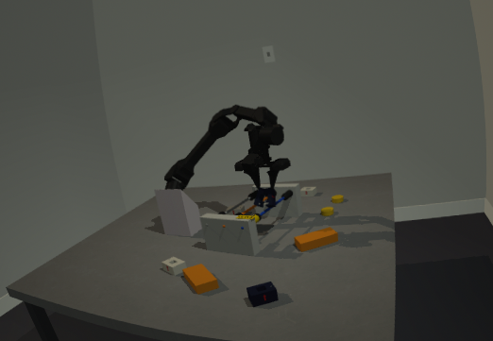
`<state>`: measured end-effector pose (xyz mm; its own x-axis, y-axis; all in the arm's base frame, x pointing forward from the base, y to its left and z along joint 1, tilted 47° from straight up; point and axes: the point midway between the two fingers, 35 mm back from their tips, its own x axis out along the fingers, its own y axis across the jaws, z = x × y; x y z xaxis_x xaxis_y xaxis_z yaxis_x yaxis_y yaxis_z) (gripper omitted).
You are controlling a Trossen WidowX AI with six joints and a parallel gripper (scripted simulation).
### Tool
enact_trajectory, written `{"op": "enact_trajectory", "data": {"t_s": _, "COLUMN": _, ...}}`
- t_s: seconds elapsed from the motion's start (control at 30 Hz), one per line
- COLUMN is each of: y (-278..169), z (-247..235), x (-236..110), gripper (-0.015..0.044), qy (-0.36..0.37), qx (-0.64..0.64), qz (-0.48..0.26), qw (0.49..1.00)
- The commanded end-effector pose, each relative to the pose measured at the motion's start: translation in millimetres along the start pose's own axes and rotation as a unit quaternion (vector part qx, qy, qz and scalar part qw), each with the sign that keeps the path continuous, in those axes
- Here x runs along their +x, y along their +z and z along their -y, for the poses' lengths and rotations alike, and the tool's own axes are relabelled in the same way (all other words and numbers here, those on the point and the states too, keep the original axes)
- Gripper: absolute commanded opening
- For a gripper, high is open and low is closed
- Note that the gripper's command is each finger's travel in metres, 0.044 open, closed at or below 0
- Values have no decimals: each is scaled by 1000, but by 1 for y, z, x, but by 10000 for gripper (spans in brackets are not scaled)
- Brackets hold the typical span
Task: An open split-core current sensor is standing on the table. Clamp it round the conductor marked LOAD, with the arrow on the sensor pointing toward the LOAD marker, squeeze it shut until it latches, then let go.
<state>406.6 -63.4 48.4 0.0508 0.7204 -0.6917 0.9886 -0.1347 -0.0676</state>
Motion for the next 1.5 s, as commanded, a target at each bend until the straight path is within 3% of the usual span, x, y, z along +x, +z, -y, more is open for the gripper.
{"op": "enact_trajectory", "data": {"t_s": 0.0, "y": 0, "z": -1, "x": 5, "gripper": 0, "qy": 2, "qx": 3, "qz": -1, "qw": 1000}}
{"op": "enact_trajectory", "data": {"t_s": 0.87, "y": -1, "z": -1, "x": 47, "gripper": 0, "qy": 2, "qx": 2, "qz": -2, "qw": 1000}}
{"op": "enact_trajectory", "data": {"t_s": 1.47, "y": 0, "z": -1, "x": 44, "gripper": 0, "qy": 0, "qx": 0, "qz": 1, "qw": 1000}}
